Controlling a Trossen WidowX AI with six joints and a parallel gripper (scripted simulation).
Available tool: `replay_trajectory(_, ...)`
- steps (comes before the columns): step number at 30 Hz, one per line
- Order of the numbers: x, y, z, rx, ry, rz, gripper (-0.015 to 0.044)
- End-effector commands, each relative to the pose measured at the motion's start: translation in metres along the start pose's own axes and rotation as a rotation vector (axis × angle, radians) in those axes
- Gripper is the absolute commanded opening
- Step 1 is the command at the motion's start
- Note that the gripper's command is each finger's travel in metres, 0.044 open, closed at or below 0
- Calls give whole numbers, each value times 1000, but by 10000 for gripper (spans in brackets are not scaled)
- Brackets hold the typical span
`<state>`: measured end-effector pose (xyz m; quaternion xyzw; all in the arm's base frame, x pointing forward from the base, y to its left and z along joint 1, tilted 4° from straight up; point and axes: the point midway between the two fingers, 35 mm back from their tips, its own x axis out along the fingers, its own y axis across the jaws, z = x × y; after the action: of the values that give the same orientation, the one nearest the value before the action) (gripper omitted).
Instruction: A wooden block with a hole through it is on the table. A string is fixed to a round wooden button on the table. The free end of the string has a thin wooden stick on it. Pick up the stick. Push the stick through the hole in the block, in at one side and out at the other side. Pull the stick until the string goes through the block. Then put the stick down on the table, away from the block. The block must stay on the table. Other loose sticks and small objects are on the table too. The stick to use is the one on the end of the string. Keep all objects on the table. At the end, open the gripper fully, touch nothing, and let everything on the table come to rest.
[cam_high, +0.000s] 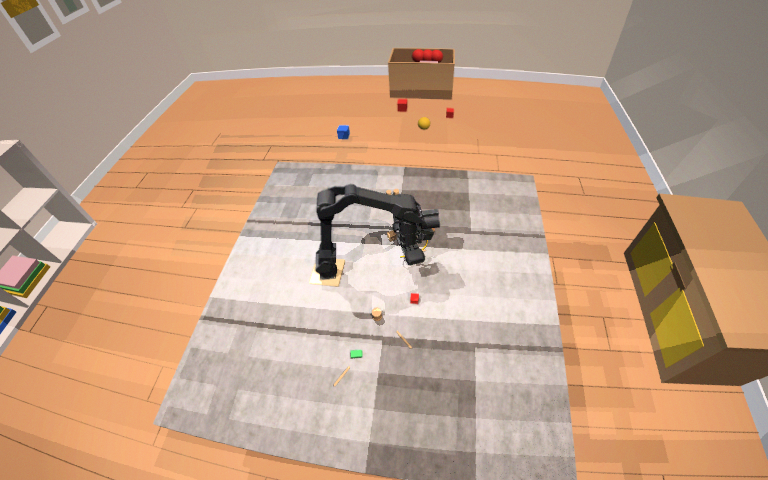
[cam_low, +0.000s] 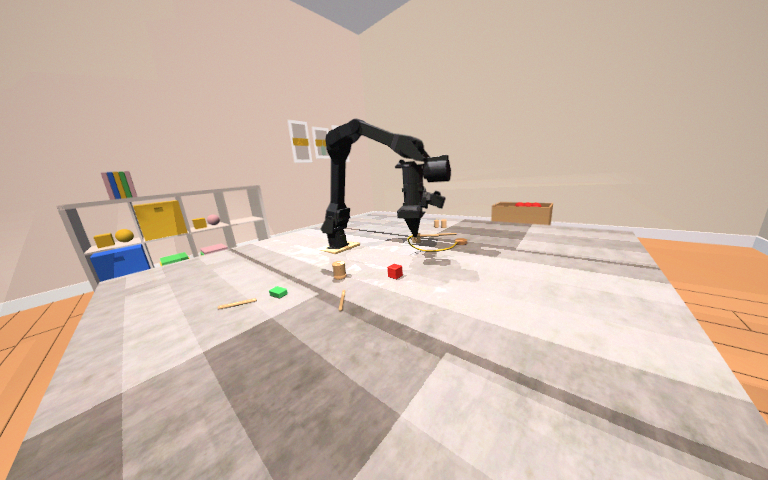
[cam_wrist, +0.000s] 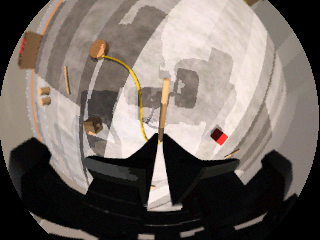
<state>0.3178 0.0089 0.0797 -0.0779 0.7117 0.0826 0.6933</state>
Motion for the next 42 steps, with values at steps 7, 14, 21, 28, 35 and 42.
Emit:
replay_trajectory(7,1,3,9,-352,4,-1,0)
replay_trajectory(14,1,5,14,-605,3,-2,0)
replay_trajectory(21,1,8,20,-859,4,-2,0)
replay_trajectory(28,2,10,25,-1112,4,-3,0)
replay_trajectory(35,2,13,31,-1366,5,-4,0)
replay_trajectory(42,3,16,36,-1619,6,-5,0)
